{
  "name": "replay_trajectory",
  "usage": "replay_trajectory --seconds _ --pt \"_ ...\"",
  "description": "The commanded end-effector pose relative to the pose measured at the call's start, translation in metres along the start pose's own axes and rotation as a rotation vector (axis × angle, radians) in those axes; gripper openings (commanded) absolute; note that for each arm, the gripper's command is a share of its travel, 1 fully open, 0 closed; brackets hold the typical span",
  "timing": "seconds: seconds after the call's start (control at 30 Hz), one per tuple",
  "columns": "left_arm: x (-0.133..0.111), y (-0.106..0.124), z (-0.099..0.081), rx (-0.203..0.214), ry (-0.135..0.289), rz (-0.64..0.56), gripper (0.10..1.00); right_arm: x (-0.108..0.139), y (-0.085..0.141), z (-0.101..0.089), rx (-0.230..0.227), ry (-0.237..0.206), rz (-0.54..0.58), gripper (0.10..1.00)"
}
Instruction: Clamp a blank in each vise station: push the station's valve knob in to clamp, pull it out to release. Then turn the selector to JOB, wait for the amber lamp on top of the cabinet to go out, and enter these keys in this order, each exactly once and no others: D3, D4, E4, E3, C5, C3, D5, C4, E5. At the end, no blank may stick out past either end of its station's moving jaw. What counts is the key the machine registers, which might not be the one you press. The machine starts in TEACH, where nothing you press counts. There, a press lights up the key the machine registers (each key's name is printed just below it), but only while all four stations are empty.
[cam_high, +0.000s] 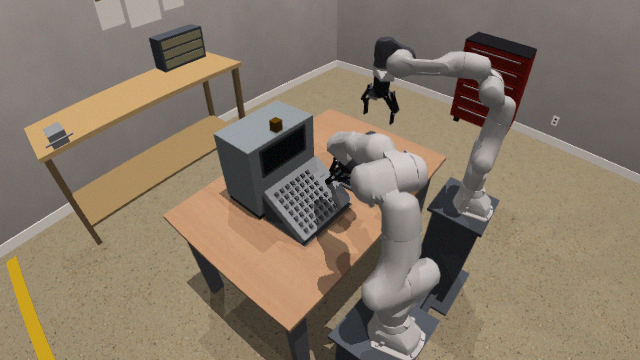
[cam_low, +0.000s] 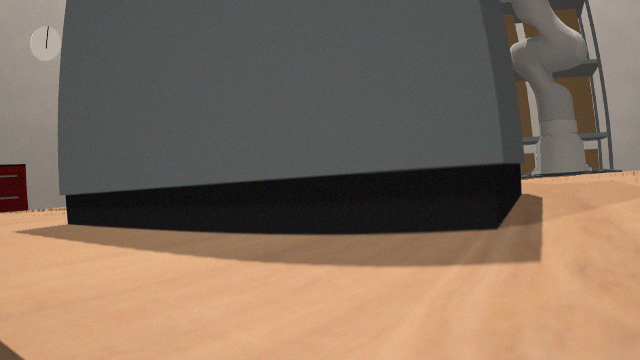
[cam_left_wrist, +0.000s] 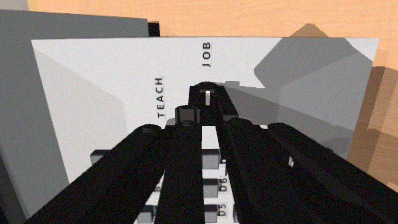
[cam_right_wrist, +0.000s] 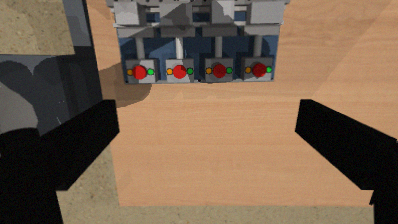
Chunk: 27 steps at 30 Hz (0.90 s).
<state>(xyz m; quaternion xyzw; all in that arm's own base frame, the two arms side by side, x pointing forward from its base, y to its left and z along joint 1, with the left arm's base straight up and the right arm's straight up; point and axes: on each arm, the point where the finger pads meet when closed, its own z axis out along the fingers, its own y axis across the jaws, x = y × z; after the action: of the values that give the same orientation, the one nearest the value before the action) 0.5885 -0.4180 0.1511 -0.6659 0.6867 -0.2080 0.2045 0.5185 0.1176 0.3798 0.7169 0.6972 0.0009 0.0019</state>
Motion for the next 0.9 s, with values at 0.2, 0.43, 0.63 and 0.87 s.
replay_trajectory --seconds 0.2,0.43,0.63,0.87 --pt "0.0008 -0.0001 0.0004 -0.008 0.000 0.053 0.099 0.0000 0.0000 -0.0001 0.000 0.000 0.000 1.000" --pt "0.0008 -0.0001 0.0004 -0.008 0.000 0.053 0.099 0.0000 0.0000 -0.0001 0.000 0.000 0.000 1.000" --pt "0.0008 -0.0001 0.0004 -0.008 0.000 0.053 0.399 0.0000 0.0000 -0.0001 0.000 0.000 0.000 1.000" --pt "0.0008 -0.0002 -0.0042 -0.008 0.000 0.053 0.399 0.0000 0.0000 -0.0001 0.000 0.000 0.000 1.000"
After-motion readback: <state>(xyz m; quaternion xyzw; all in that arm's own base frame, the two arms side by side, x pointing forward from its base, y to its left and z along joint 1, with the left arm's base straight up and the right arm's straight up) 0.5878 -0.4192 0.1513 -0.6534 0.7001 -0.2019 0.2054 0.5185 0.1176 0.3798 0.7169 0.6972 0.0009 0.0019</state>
